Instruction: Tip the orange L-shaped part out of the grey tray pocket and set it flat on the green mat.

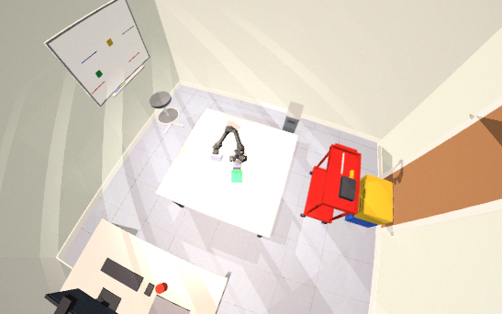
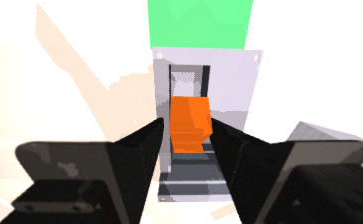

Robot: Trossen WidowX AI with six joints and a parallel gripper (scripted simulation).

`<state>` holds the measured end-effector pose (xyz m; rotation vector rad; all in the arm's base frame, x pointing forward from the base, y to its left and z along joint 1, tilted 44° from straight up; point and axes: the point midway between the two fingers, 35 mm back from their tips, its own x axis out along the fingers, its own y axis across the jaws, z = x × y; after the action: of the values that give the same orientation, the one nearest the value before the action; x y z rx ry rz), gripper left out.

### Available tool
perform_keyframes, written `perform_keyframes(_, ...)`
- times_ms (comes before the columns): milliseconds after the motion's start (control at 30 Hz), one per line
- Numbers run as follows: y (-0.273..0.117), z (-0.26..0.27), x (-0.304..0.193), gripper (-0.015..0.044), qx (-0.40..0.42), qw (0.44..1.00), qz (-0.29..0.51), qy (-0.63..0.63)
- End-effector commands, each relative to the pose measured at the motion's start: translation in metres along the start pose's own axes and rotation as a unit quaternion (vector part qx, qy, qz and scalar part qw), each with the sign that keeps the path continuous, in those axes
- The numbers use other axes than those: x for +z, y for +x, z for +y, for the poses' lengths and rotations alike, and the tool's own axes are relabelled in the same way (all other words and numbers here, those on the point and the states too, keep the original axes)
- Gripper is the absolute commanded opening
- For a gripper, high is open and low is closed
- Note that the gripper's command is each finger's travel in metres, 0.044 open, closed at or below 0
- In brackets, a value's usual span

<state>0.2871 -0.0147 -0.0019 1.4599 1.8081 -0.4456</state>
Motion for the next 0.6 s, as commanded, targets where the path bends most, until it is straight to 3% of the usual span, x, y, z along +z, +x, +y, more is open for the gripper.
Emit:
perform_keyframes(0,-0.0003,0.0002,0.0001,0.0162,0.0,1.0,0.0,0.0)
perform_keyframes(300,-0.0003,0.0002,0.0001,0.0102,0.0,1.0,0.0,0.0)
perform_keyframes(433,-0.0003,0.0002,0.0001,0.0,0.0,1.0,0.0,0.0)
perform_keyframes(567,-0.0006,0.0001,0.0001,0.0,0.0,1.0,0.0,0.0)
